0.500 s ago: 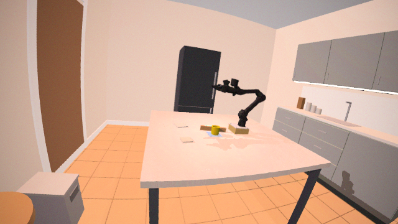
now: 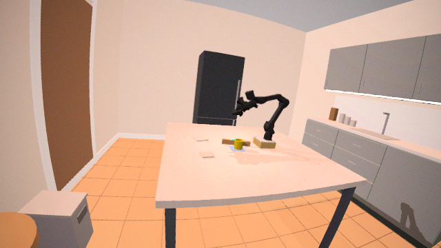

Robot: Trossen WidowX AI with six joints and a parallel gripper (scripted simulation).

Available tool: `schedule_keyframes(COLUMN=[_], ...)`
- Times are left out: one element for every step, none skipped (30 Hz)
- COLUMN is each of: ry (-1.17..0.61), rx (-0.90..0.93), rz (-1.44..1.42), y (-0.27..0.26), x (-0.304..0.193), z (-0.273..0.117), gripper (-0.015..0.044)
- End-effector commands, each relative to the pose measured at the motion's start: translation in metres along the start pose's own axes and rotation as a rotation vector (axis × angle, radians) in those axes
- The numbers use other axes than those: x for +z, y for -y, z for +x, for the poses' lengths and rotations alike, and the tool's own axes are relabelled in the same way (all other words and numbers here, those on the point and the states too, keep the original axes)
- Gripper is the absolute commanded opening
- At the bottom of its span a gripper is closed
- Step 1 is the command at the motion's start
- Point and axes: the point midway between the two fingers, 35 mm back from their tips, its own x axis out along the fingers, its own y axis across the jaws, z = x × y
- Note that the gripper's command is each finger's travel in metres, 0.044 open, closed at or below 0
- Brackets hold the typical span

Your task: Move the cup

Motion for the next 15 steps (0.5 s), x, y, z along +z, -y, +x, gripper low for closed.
schedule_keyframes(ry=[-0.344, -0.376, -0.407, -0.435, -0.462, -0.485, -0.505, -0.522, -0.535, -0.544, -0.548, -0.548, -0.548, -0.548, -0.548], rx=[-0.282, -0.328, -0.377, -0.43, -0.486, -0.545, -0.607, -0.674, -0.743, -0.815, -0.89, -0.936, -0.95, -0.95, -0.95], rz=[0.395, 0.437, 0.478, 0.518, 0.558, 0.598, 0.636, 0.673, 0.708, 0.742, 0.774, 0.792, 0.797, 0.797, 0.797], y=[0.015, 0.017, 0.02, 0.022, 0.024, 0.027, 0.029, 0.032, 0.034, 0.036, 0.039, 0.04, 0.041, 0.041, 0.041], x=[-0.076, -0.085, -0.094, -0.103, -0.112, -0.121, -0.13, -0.138, -0.146, -0.154, -0.162, -0.166, -0.168, -0.168, -0.168], z=[0.027, 0.028, 0.028, 0.028, 0.028, 0.027, 0.025, 0.023, 0.021, 0.018, 0.014, 0.012, 0.011, 0.011, 0.011], gripper=[0.0167, 0.0167, 0.0167, 0.0167, 0.0167, 0.0167, 0.0167, 0.0167, 0.0167, 0.0167, 0.0167, 0.0167, 0.0167, 0.0167, 0.0167])
